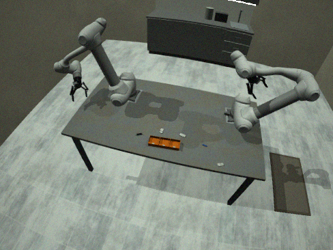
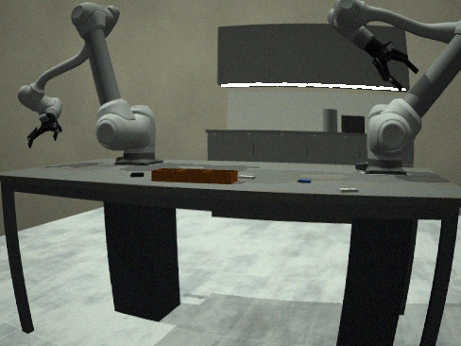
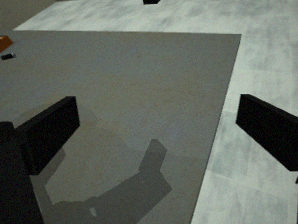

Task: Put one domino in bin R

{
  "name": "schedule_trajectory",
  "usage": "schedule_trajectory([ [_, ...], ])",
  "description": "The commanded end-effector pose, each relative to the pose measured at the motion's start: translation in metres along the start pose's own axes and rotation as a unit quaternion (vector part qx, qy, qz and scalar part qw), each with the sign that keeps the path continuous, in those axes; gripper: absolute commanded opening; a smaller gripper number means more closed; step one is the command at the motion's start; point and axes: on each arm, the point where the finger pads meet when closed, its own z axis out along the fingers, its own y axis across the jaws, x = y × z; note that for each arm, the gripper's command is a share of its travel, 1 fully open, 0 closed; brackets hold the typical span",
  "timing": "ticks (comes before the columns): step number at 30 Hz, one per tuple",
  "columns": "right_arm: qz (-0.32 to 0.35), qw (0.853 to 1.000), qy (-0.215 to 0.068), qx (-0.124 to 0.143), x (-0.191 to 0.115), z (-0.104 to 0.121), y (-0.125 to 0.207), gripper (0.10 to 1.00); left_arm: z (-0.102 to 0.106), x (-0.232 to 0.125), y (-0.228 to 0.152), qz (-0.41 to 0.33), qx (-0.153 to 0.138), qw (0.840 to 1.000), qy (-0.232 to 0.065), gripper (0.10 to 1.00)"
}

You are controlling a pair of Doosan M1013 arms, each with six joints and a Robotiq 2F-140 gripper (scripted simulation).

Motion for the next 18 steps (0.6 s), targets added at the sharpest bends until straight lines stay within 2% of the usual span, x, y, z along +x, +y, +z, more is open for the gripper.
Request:
schedule_trajectory([
  [1,-0.001,1.0,0.0,0.0,0.0006,-0.0004,0.0003,1.0,-0.0005,-0.0002,0.0002,0.0,-0.001,1.0,0.0,1.0],
  [18,-0.001,1.0,0.0,0.0,0.0006,-0.0004,0.0003,1.0,-0.001,-0.0058,0.0038,0.01,-0.007,1.0,-0.009,1.0],
])
